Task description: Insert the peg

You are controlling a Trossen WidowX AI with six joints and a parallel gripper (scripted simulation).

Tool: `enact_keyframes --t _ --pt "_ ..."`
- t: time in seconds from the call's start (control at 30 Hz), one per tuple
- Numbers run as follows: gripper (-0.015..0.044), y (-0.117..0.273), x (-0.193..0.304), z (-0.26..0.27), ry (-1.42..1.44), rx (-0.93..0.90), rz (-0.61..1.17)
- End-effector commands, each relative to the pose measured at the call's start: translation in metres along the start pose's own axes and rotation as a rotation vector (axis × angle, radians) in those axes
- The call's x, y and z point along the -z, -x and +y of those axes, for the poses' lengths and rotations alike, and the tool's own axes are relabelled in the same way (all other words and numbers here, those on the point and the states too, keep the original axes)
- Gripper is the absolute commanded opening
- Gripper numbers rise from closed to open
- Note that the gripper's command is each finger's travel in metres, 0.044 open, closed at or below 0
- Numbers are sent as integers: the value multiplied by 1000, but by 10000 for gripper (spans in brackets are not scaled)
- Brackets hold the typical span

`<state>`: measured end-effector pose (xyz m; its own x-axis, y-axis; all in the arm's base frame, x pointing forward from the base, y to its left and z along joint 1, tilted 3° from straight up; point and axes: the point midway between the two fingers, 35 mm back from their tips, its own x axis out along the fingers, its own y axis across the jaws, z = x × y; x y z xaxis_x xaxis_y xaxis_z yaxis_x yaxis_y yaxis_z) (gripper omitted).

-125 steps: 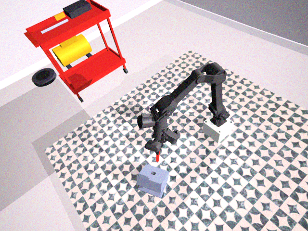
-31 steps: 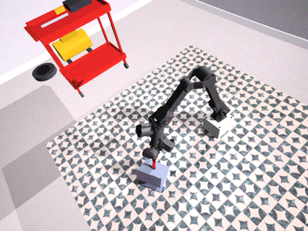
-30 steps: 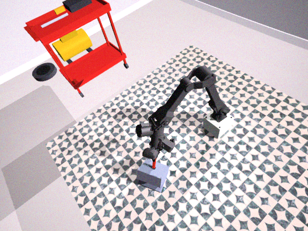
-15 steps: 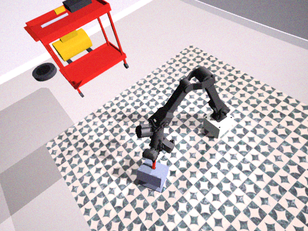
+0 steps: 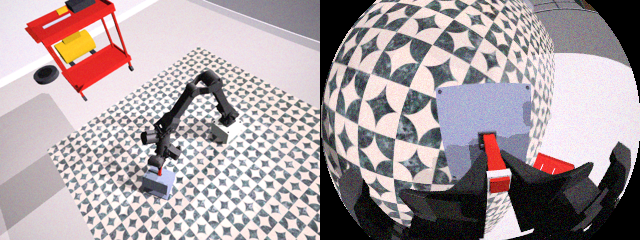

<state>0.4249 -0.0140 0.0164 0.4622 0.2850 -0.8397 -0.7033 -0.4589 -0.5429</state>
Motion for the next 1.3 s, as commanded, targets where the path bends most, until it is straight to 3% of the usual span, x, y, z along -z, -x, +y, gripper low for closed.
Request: enact_keyframes --t 0.0,1.27 --pt "0 -3 1 0 -4 -2 2" --pt "0 -18 0 0 -4 -1 2"
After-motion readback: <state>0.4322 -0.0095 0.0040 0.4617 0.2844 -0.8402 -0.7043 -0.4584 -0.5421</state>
